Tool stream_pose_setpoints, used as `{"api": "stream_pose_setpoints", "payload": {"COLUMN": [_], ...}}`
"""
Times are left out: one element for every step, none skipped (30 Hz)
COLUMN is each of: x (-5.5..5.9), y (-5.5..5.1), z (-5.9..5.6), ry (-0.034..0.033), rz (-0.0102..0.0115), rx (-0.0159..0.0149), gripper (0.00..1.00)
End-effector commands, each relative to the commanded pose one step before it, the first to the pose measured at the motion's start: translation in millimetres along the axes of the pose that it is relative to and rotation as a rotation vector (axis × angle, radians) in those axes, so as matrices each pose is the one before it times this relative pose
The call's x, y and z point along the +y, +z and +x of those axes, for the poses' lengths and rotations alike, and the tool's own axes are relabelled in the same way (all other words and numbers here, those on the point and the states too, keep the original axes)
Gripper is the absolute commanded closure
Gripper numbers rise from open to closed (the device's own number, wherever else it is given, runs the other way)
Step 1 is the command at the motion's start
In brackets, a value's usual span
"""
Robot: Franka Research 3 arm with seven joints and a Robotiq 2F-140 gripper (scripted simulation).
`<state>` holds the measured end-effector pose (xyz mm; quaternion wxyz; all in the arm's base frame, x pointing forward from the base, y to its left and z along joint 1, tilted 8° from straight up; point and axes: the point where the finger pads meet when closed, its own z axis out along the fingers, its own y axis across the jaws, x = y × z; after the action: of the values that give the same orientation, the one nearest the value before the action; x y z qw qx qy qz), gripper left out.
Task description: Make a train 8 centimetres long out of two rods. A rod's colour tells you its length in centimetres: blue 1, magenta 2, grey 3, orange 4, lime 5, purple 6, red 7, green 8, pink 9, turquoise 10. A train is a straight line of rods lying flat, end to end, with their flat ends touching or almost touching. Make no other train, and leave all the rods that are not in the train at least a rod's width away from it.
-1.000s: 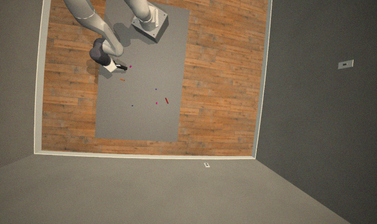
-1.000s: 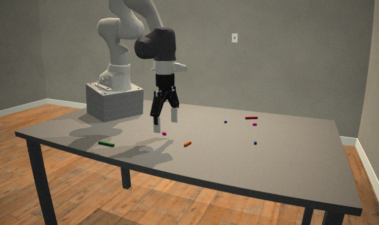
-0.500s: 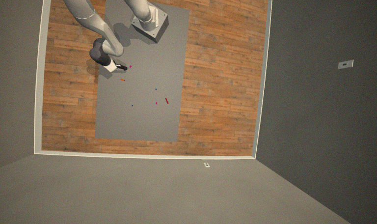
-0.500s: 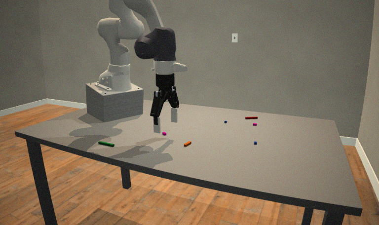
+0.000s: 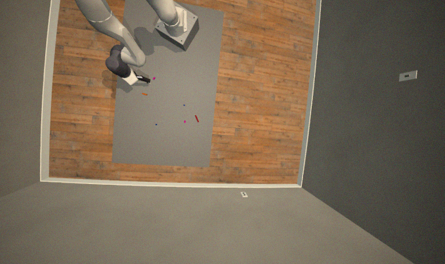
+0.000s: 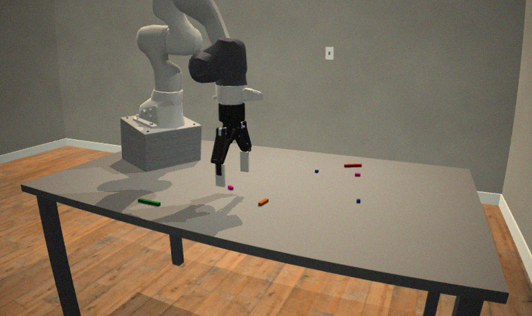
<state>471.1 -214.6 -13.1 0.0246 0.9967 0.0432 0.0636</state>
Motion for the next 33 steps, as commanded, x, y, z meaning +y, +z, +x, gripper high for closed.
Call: {"api": "stream_pose_setpoints", "payload": {"x": [0.69,0.0,0.0,-0.02,-0.13,-0.34,-0.66,0.0,0.0,-1.12,-1.77,-2.62,-3.52,-2.56,-3.28,-3.78,-4.27,-4.74,-5.2,-5.64,-6.06,-6.48,-6.89,-7.3,0.0,0.0,-10.84,-10.27,-9.23,-7.82,-6.15,-4.38,-2.69], "y": [0.44,0.0,0.0,0.01,0.06,0.15,0.26,0.0,0.0,0.37,0.47,0.54,0.55,0.32,0.34,0.31,0.27,0.22,0.17,0.11,0.04,-0.03,-0.1,-0.17,0.0,0.0,-0.37,-0.46,-0.5,-0.49,-0.42,-0.32,-0.2], "z": [-0.23,0.0,0.0,0.22,1.42,3.54,6.25,0.0,0.0,9.3,12.42,15.39,17.26,10.93,12.64,13.08,13.35,13.45,13.45,13.34,13.19,13.0,12.78,12.54,0.0,0.0,17.03,14.66,12.14,9.6,7.15,4.89,2.93], "ry": [-0.00607,0.0,0.0,-0.00001,-0.00006,-0.00015,-0.00027,0.0,0.0,-0.00039,-0.00051,-0.0006,-0.00062,-0.00036,-0.00039,-0.00036,-0.00031,-0.00026,-0.00019,-0.00012,-0.00004,0.00005,0.00014,0.00024,0.0,0.0,0.00052,0.00065,0.00071,0.00068,0.00059,0.00045,0.00029], "rz": [0.00092,0.0,0.0,0.00003,0.00018,0.00045,0.00077,0.0,0.0,0.0011,0.00137,0.00154,0.00151,0.00083,0.00084,0.00072,0.00057,0.00041,0.00023,0.00004,-0.00015,-0.00034,-0.00054,-0.00073,0.0,0.0,-0.00135,-0.00151,-0.00152,-0.00139,-0.00115,-0.00085,-0.00053], "rx": [-0.00135,0.0,0.0,0.00001,0.00006,0.00015,0.00024,0.0,0.0,0.00032,0.00036,0.00034,0.00026,0.0001,0.00006,0.0,-0.00005,-0.0001,-0.00014,-0.00018,-0.0002,-0.00021,-0.00021,-0.0002,0.0,0.0,-0.00023,-0.00015,-0.00006,0.0,0.00004,0.00004,0.00004], "gripper": [0.0,0.0,0.0,0.0,0.0,0.0,0.0,0.0,0.0,0.0,0.0,0.0,0.0,0.0,0.0,0.0,0.0,0.0,0.0,0.0,0.0,0.0,0.0,0.0,0.0,0.0,0.0,0.0,0.0,0.0,0.0,0.0,0.0]}}
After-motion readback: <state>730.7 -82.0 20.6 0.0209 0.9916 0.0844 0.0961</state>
